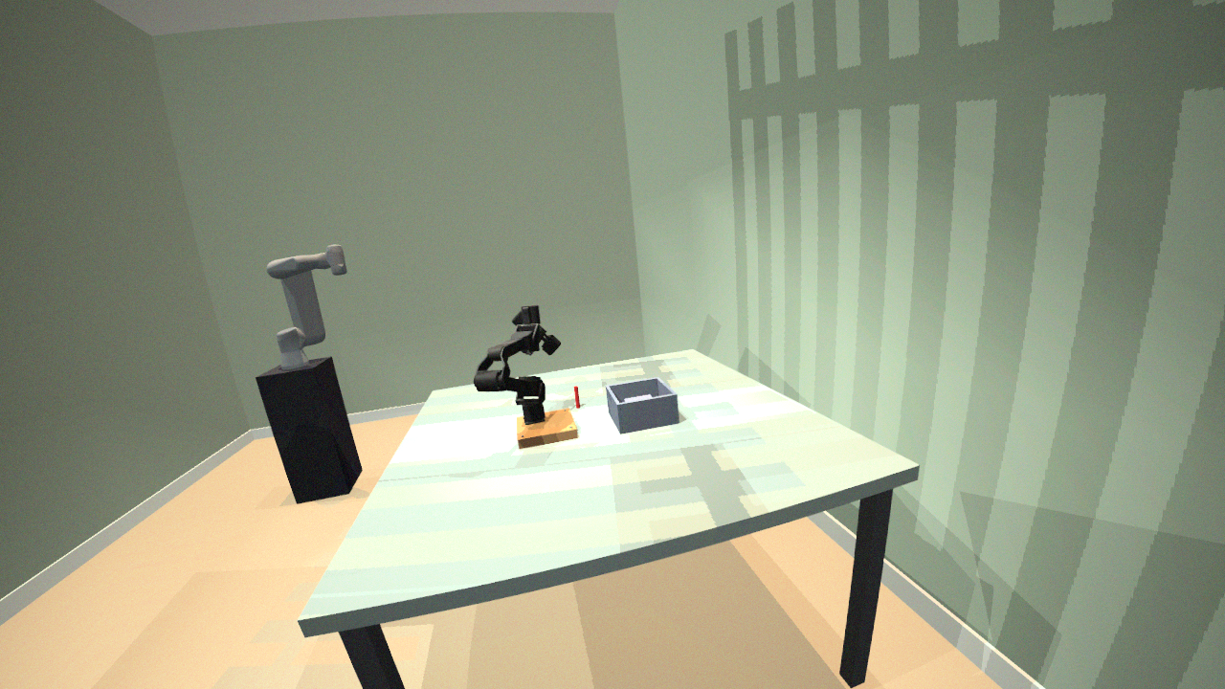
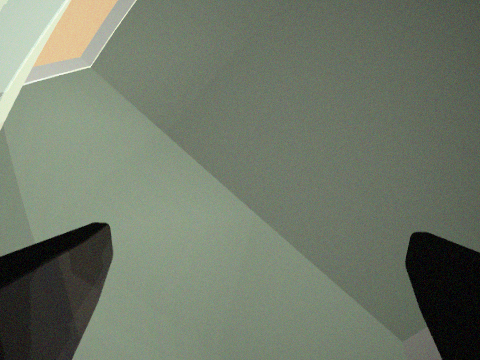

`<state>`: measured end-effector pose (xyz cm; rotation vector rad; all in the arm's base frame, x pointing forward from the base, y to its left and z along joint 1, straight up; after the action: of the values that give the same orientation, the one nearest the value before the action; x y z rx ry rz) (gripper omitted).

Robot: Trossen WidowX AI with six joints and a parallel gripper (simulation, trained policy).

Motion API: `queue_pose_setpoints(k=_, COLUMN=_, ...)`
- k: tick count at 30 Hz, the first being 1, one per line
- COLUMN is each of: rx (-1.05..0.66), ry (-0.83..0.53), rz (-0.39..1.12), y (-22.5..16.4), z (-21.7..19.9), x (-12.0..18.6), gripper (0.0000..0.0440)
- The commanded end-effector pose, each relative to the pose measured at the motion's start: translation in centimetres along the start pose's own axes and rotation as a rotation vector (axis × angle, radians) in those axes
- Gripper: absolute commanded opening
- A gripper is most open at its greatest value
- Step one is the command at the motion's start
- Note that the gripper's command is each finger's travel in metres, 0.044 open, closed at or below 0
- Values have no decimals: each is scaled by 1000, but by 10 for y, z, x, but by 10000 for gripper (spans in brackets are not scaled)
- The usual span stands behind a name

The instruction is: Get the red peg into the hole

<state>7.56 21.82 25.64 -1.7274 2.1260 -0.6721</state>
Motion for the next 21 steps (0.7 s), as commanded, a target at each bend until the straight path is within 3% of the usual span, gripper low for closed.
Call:
queue_pose_setpoints(k=1, rx=-30, ry=7, rz=17, y=-3, z=0, x=1, gripper=418)
queue_pose_setpoints(k=3, rx=-92, ry=29, rz=38, y=-7, z=4, x=2, gripper=440)
queue_pose_setpoints(k=21, rx=-663, ry=208, rz=224, y=-28, z=41, x=14, gripper=440)
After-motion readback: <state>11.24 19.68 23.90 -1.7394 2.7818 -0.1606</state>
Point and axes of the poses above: the point midway between the two fingers, 35 mm back from their tips, its own x axis back along the fingers, its own z axis across the jaws, y = z × x, the point moved 1 cm from there along x, back along the fingers, and after that the axes turned 8 degrees about -x, right-handed, at the moved point
